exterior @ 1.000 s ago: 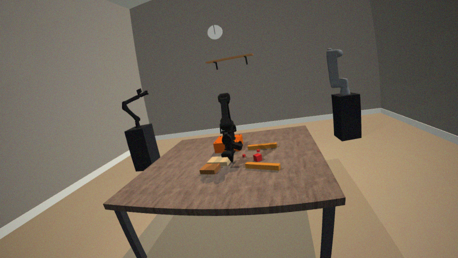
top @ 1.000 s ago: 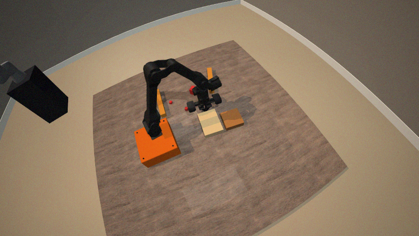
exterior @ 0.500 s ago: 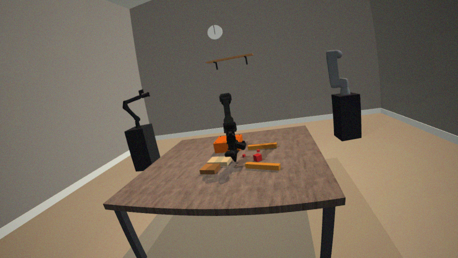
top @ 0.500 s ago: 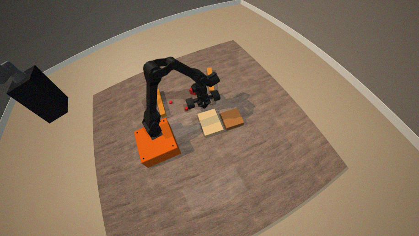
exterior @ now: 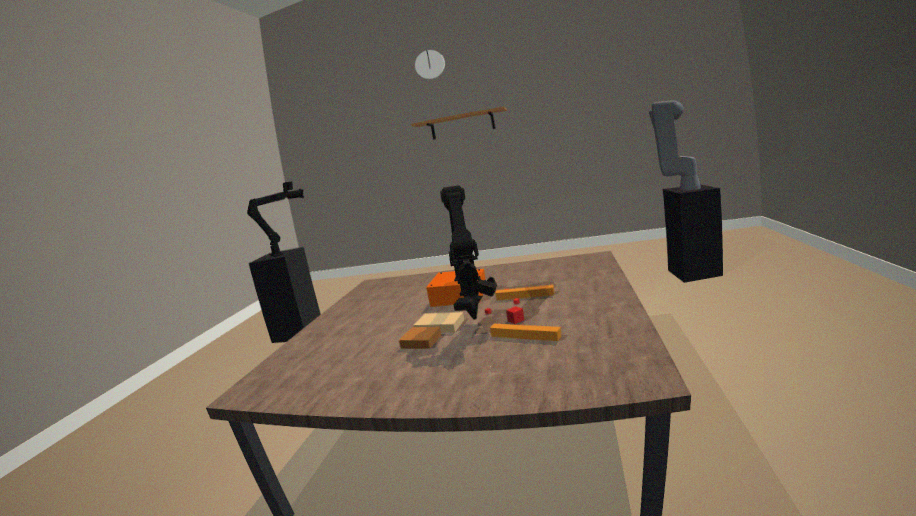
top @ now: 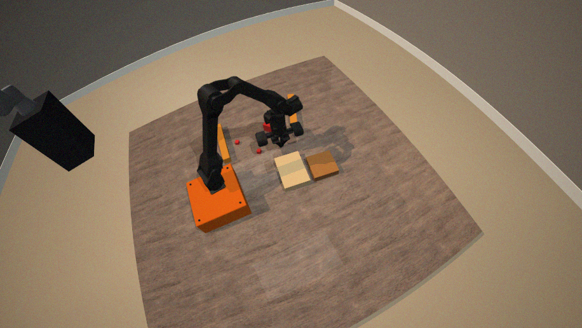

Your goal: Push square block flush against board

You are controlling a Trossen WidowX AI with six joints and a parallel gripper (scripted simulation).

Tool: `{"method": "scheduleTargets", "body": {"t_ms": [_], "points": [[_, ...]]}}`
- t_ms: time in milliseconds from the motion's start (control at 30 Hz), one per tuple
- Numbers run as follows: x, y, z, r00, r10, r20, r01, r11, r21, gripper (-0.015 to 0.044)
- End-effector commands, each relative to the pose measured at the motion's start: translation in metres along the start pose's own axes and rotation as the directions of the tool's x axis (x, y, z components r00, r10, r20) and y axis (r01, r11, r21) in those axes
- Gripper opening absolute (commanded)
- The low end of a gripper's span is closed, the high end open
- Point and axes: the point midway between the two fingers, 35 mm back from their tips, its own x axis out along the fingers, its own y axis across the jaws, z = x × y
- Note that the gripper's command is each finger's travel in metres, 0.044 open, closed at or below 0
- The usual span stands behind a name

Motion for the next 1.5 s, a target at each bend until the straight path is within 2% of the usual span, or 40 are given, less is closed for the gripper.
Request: {"method": "scheduleTargets", "body": {"t_ms": [0, 267, 700, 1067, 1467], "points": [[-0.040, -0.005, 0.001, 0.999, -0.031, 0.008, 0.031, 1.000, 0.000, 0.0000], [-0.035, -0.006, 0.000, 0.999, -0.035, 0.013, 0.034, 0.999, 0.024, 0.0000], [-0.039, 0.008, -0.052, 0.999, -0.034, 0.006, 0.027, 0.894, 0.446, 0.0000], [-0.040, 0.026, -0.091, 1.000, -0.032, 0.001, 0.020, 0.668, 0.744, 0.0000], [-0.039, 0.053, -0.127, 1.000, -0.028, -0.003, 0.012, 0.316, 0.949, 0.0000]]}}
